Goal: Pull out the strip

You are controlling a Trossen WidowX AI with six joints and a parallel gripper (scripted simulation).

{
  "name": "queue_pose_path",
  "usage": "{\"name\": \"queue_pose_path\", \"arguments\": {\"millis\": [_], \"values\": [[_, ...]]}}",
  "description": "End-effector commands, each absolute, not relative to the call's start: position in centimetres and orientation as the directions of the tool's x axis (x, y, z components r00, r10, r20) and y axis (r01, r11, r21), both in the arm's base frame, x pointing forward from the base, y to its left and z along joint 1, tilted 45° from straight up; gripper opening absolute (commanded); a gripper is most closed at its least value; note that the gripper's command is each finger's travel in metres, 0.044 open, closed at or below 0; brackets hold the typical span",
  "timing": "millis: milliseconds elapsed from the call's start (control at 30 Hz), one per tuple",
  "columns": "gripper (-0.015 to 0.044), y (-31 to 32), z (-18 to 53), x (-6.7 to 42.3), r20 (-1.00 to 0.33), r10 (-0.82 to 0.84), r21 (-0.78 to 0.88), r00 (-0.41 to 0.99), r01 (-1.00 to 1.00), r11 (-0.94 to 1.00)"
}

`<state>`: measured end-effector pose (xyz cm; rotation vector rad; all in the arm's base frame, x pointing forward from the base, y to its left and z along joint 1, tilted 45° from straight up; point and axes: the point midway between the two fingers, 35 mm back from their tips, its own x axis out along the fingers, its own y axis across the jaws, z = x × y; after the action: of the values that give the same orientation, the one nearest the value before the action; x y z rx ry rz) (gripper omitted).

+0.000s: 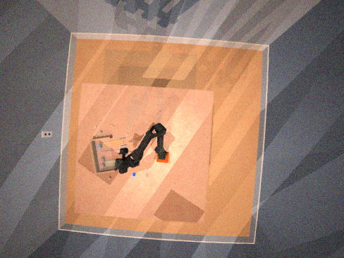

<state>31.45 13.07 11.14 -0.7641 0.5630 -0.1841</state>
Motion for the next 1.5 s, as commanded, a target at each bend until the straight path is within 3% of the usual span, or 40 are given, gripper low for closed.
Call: {"name": "queue_pose_path", "arguments": {"millis": [0, 200, 400, 700, 1000, 1467], "values": [[0.04, 13.0, 11.2, 31.3, -0.409, -0.359, -0.705, 0.839, -0.041, 0.708], [0.04, 13.0, 11.2, 31.3, -0.409, -0.359, -0.705, 0.839, -0.041, 0.708], [0.0243, 13.7, 8.6, 33.7, -0.533, -0.425, -0.71, 0.731, -0.114, 0.695], [0.0006, 12.8, 2.7, 36.4, -0.706, -0.587, -0.691, 0.396, -0.202, 0.694], [0.0, 10.6, -1.6, 36.5, -0.717, -0.696, -0.686, 0.035, -0.212, 0.696], [0.0, 9.6, -2.8, 36.7, -0.716, -0.697, -0.686, 0.03, -0.212, 0.696]]}}
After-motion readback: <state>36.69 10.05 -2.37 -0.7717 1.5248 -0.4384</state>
